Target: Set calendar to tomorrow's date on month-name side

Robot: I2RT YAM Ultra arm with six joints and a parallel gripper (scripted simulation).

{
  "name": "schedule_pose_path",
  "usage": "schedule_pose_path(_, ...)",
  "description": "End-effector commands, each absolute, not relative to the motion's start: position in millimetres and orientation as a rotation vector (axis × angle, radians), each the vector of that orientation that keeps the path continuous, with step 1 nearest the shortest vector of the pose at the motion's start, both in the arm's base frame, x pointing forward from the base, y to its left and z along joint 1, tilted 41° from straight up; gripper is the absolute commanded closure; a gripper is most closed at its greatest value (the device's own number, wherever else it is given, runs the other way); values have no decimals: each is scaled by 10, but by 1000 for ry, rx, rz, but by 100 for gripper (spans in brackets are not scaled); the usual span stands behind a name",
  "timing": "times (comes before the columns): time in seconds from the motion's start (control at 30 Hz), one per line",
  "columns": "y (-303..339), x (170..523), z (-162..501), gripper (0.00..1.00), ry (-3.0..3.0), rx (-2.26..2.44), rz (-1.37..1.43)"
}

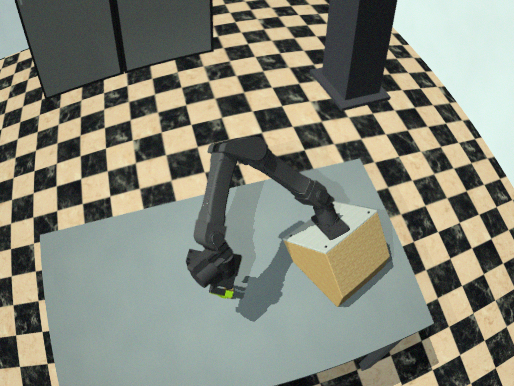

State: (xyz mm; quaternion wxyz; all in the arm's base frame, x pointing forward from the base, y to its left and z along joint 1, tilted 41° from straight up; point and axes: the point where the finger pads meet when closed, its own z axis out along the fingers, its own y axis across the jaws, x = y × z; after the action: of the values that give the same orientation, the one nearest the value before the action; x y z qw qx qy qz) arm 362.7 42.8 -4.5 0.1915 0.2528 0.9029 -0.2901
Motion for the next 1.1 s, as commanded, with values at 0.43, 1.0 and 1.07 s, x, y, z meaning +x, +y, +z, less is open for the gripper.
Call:
schedule_pose_path(0.43,545,3649,101,0,2731,-63,-961)
schedule_pose_path(1.0,588,3699,152,0,2755,-750,-1054)
schedule_pose_path(1.07,585,3688,151,0,2751,-843,-1067)
